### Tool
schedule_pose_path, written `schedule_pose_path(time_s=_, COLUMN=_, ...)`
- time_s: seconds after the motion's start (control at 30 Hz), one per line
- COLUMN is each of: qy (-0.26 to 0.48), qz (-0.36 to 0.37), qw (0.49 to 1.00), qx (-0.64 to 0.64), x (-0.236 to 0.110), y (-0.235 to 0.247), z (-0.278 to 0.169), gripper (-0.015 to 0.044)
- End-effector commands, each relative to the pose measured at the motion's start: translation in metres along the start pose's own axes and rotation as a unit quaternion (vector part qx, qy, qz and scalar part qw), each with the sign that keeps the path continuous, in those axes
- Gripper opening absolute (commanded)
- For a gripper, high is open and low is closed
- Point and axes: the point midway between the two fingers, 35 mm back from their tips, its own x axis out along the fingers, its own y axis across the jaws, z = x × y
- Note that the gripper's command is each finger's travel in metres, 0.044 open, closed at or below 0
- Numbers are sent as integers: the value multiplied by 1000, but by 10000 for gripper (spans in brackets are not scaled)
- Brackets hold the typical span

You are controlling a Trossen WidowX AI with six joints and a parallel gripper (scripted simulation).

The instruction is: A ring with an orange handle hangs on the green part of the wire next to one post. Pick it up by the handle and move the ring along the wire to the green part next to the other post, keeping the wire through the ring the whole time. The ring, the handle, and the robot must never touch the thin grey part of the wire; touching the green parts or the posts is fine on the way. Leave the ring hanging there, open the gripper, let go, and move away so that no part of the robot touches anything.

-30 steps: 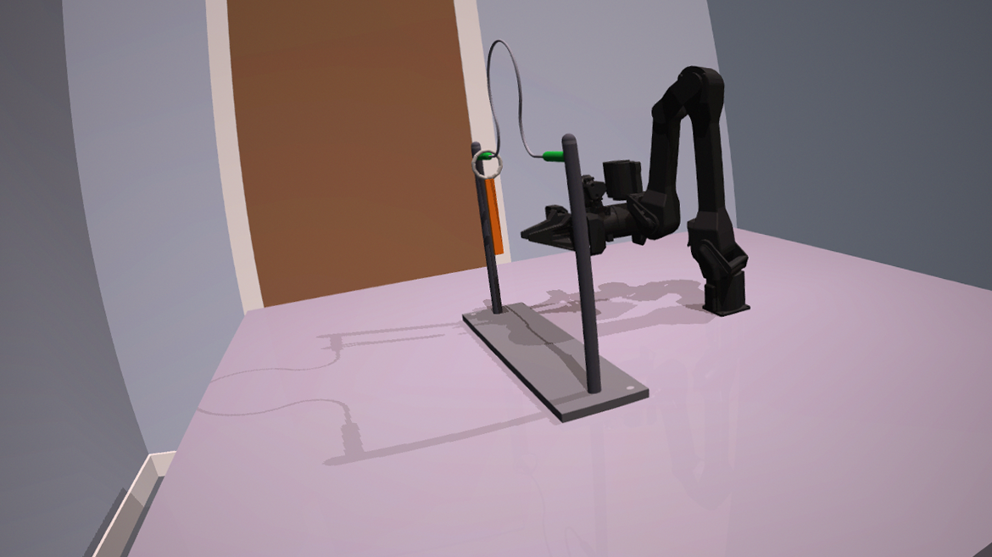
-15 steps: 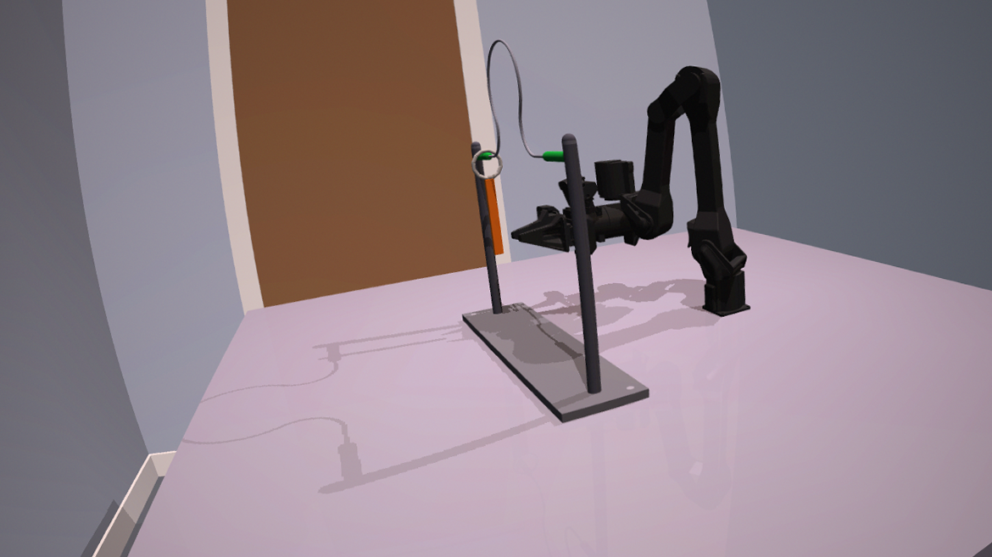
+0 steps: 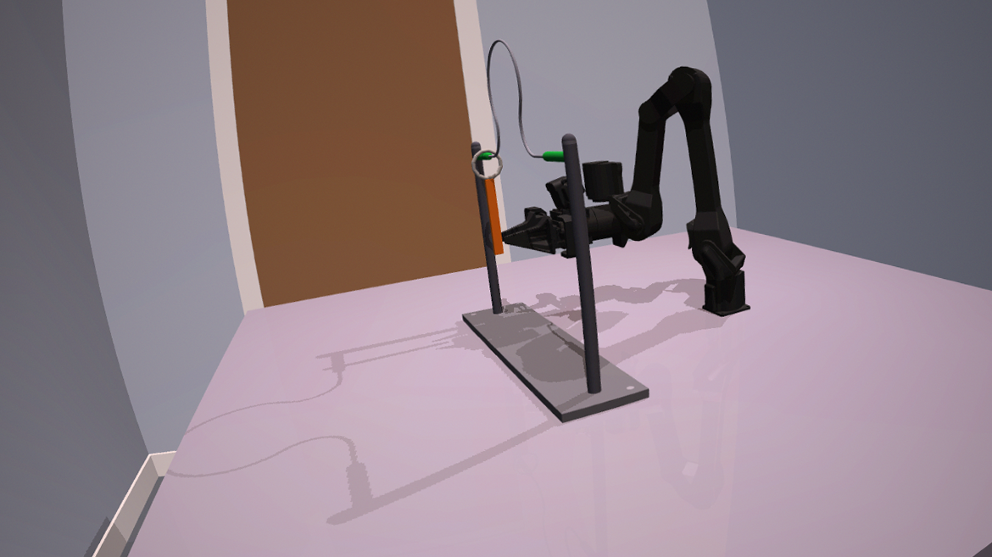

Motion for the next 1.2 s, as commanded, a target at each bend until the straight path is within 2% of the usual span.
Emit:
schedule_pose_path(time_s=0.0, qy=0, qz=-1, qw=1000, qx=3, x=8, y=-2, z=0, gripper=160)
schedule_pose_path(time_s=0.6, qy=-2, qz=-1, qw=1000, qx=3, x=36, y=2, z=0, gripper=160)
schedule_pose_path(time_s=1.17, qy=-2, qz=-1, qw=1000, qx=3, x=36, y=2, z=0, gripper=160)
